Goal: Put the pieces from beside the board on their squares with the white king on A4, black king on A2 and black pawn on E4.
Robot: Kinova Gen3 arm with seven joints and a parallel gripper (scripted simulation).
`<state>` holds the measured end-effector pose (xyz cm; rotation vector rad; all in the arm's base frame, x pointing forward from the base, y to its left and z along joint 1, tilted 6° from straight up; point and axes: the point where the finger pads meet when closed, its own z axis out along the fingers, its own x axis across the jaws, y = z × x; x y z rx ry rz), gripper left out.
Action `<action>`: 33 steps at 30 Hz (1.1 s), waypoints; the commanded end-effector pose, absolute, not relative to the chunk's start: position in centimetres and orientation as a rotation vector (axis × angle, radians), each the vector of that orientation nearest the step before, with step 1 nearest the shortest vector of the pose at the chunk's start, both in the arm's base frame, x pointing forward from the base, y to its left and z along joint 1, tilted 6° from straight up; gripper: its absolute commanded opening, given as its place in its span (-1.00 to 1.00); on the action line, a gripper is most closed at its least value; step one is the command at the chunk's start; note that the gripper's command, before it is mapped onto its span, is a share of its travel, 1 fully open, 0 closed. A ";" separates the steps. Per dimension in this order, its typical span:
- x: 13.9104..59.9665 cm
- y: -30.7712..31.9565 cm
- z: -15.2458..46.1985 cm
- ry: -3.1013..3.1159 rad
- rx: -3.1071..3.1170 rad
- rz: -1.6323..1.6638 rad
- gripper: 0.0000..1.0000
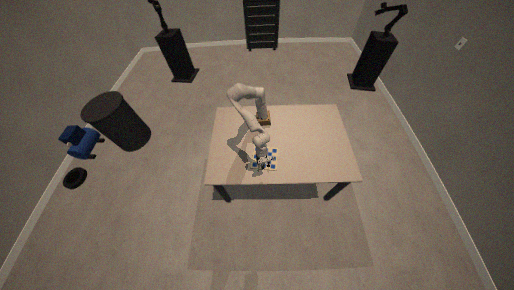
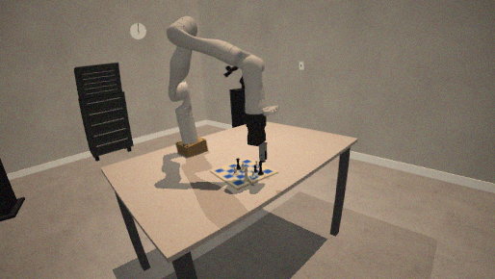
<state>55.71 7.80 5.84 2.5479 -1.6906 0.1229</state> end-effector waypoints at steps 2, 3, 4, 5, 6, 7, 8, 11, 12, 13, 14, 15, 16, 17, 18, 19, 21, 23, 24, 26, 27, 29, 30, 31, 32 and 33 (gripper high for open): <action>55.7 7.9 6.1 -1.688 2.551 0.119 -1.00; 55.7 7.9 6.1 -1.688 2.551 0.119 -1.00; 55.7 7.9 6.1 -1.688 2.551 0.119 -1.00; 55.7 7.9 6.1 -1.688 2.551 0.119 -1.00; 55.7 7.9 6.1 -1.688 2.551 0.119 -1.00; 55.7 7.9 6.1 -1.688 2.551 0.119 -1.00; 55.7 7.9 6.1 -1.688 2.551 0.119 -1.00; 55.7 7.9 6.1 -1.688 2.551 0.119 -1.00; 55.7 7.9 6.1 -1.688 2.551 0.119 -1.00; 55.6 7.9 6.1 -1.686 2.552 0.119 -1.00; 55.4 7.9 6.1 -1.679 2.553 0.116 -1.00; 55.1 7.9 6.0 -1.673 2.557 0.114 -1.00; 54.9 7.8 6.1 -1.667 2.561 0.114 -1.00; 54.6 7.8 6.1 -1.658 2.568 0.114 -1.00; 54.6 7.8 6.1 -1.658 2.568 0.114 -1.00; 54.6 7.8 6.1 -1.658 2.568 0.114 -1.00; 53.7 7.7 6.2 -1.634 2.586 0.115 -1.00; 52.4 7.6 6.4 -1.598 2.611 0.115 -1.00; 51.6 7.5 6.5 -1.577 2.626 0.115 -1.00; 49.7 7.2 6.7 -1.527 2.658 0.114 -1.00; 48.6 7.1 6.7 -1.499 2.674 0.114 -1.00; 46.3 6.7 6.8 -1.439 2.707 0.113 -1.00; 45.1 6.5 6.9 -1.408 2.722 0.112 -1.00; 43.8 6.3 6.9 -1.378 2.736 0.110 -1.00; 42.6 6.0 6.9 -1.347 2.749 0.109 -1.00; 41.3 5.7 6.9 -1.318 2.761 0.107 -1.00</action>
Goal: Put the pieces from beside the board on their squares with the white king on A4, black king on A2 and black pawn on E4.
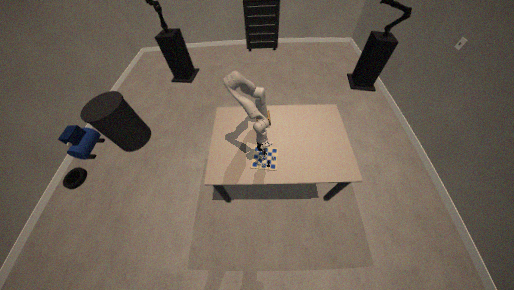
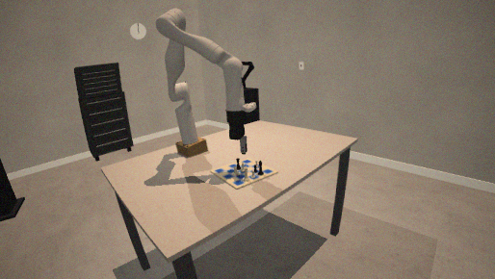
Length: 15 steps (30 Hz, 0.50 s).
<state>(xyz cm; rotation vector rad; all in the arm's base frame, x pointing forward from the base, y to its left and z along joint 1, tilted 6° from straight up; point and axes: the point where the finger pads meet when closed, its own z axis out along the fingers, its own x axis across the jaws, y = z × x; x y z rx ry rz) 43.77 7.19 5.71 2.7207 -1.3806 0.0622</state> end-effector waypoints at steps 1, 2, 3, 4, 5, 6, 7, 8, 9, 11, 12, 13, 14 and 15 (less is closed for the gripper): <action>40.2 5.5 6.8 -1.290 2.772 0.104 -1.00; 40.2 5.5 6.8 -1.290 2.772 0.104 -1.00; 40.2 5.5 6.8 -1.290 2.772 0.104 -1.00; 39.0 5.2 6.8 -1.263 2.781 0.102 -1.00; 38.0 5.0 6.8 -1.240 2.789 0.099 -1.00; 37.0 4.7 6.7 -1.218 2.795 0.097 -1.00; 36.2 4.5 6.7 -1.200 2.800 0.095 -1.00; 35.5 4.3 6.6 -1.184 2.805 0.092 -1.00; 34.9 4.1 6.6 -1.171 2.808 0.091 -1.00; 34.2 3.9 6.6 -1.154 2.812 0.088 -1.00; 33.9 3.9 6.6 -1.150 2.813 0.087 -1.00; 33.8 3.8 6.5 -1.147 2.813 0.087 -1.00; 33.8 3.8 6.5 -1.146 2.814 0.087 -1.00; 33.8 3.8 6.5 -1.146 2.814 0.087 -1.00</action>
